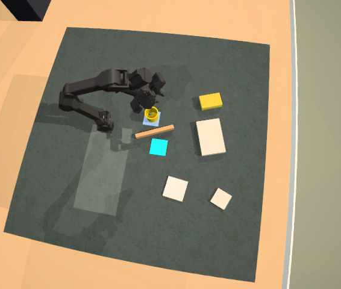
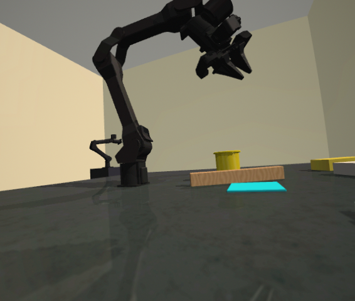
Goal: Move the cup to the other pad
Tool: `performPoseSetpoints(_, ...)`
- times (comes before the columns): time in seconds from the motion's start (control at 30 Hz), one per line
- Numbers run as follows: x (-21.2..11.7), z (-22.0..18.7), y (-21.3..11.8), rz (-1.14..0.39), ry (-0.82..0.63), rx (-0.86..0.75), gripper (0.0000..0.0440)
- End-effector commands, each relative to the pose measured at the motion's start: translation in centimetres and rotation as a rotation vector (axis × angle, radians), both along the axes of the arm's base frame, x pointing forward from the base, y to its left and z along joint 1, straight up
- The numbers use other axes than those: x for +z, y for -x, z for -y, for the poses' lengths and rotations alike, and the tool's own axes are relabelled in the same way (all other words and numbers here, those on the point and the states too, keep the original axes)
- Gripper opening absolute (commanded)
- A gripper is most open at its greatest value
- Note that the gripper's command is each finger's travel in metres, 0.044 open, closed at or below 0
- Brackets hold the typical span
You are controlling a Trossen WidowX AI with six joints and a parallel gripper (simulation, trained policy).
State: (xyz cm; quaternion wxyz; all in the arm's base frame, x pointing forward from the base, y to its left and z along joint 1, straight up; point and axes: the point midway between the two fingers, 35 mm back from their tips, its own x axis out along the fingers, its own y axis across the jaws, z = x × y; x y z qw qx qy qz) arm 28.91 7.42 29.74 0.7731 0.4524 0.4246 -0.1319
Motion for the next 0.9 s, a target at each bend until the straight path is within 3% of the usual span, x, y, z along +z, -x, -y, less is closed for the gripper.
performPoseSetpoints(0.0, -0.8, -0.3, 0.1, -0.075, -0.016, -0.029, 0.0158)
performPoseSetpoints(0.87, -6.9, 0.2, 3.1, -0.482, 0.057, -0.163, 0.0154)
